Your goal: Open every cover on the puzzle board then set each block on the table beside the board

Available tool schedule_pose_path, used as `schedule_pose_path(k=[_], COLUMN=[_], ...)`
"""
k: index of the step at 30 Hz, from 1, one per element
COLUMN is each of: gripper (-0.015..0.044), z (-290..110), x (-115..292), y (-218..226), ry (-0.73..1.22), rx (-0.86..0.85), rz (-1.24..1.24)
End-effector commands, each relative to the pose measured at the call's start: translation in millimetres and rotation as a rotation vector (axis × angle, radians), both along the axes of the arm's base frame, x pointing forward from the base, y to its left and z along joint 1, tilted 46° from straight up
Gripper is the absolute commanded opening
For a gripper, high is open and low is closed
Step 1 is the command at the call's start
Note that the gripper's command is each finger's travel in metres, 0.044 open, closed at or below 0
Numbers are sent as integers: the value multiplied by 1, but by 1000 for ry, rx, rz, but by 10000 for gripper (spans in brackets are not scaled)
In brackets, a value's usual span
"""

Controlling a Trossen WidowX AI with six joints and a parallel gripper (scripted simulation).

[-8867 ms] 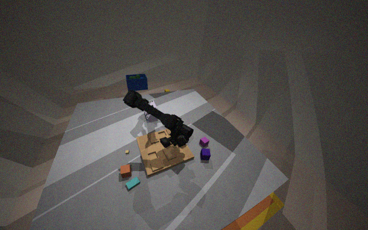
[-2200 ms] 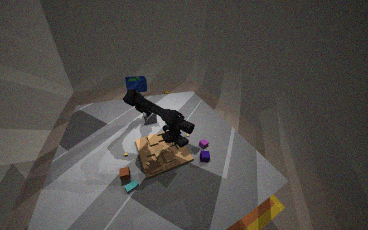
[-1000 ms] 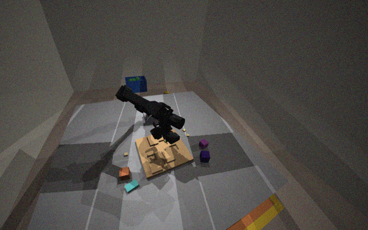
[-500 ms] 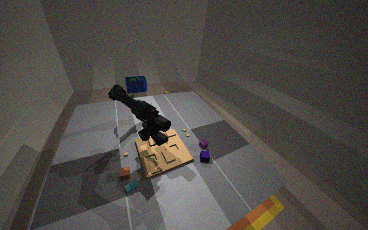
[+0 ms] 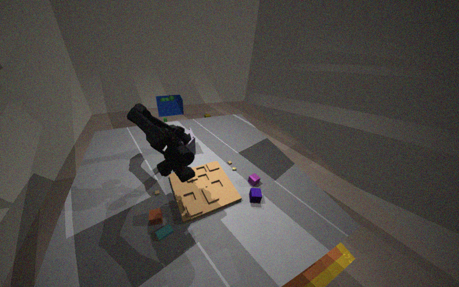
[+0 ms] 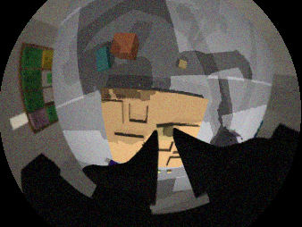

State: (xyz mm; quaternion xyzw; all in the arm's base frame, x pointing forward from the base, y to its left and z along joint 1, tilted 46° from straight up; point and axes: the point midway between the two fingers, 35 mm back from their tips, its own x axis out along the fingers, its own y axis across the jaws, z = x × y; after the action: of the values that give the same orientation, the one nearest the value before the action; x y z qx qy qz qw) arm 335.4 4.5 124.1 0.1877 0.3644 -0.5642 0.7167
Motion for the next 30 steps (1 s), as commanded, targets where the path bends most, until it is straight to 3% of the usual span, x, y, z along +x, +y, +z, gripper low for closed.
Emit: schedule_pose_path(k=[1,30], gripper=[80,80], z=[7,66], x=[-6,-68], y=[-11,-84], ry=[10,8], rx=[-7,-34], rz=[1,-3])
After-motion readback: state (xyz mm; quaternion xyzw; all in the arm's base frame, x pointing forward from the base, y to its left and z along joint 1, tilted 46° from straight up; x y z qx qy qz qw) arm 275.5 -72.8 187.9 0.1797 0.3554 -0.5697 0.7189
